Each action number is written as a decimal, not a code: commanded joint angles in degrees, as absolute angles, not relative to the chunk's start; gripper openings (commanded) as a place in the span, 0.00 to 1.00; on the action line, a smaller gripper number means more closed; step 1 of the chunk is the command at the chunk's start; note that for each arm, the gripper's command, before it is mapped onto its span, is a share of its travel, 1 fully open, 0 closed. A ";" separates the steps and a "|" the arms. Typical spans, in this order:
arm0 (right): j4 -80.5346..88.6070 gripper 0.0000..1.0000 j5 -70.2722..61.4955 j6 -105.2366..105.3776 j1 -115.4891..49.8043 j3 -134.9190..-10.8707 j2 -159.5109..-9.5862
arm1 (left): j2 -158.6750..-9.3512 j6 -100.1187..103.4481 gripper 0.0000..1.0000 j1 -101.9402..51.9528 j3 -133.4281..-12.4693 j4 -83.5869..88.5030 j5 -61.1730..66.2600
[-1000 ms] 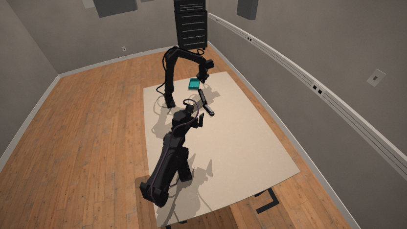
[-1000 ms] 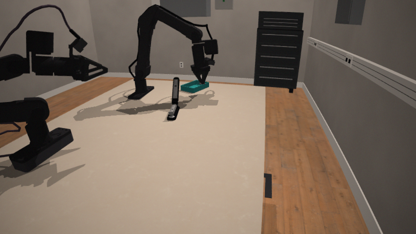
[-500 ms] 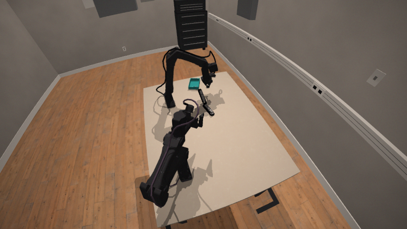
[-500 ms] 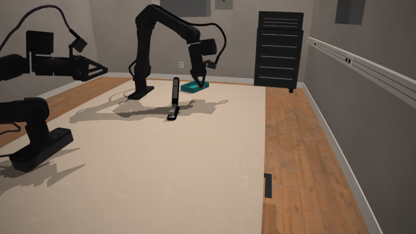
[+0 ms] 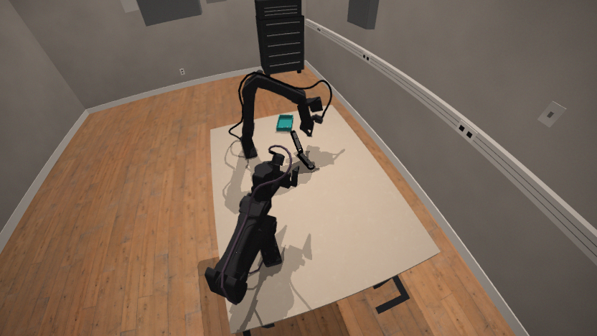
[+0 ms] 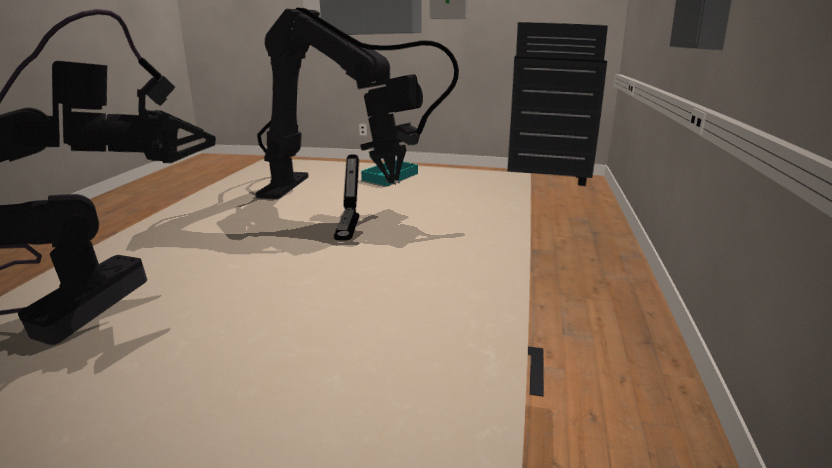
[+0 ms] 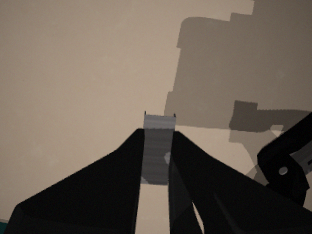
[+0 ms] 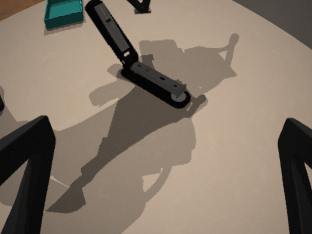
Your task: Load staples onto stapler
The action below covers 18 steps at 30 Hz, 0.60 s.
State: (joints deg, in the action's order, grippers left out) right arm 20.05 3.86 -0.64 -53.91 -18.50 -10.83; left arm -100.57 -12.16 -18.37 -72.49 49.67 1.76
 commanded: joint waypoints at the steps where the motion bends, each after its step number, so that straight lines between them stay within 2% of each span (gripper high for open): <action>1: 20.05 1.00 3.70 -0.53 -53.69 -18.64 -9.80 | -97.97 -21.52 0.06 -21.03 -74.89 47.43 3.85; 13: 20.05 1.00 3.70 -0.53 -53.69 -18.64 -9.80 | -97.34 -39.53 0.06 -29.50 -75.07 45.63 7.38; 18: 20.05 1.00 3.70 -0.53 -53.69 -18.64 -9.80 | -99.45 -40.39 0.06 -33.69 -73.29 50.08 10.33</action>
State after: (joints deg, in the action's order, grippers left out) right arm 20.05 3.86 -0.64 -53.91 -18.50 -10.83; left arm -99.53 -37.01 -31.51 -72.47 48.12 8.03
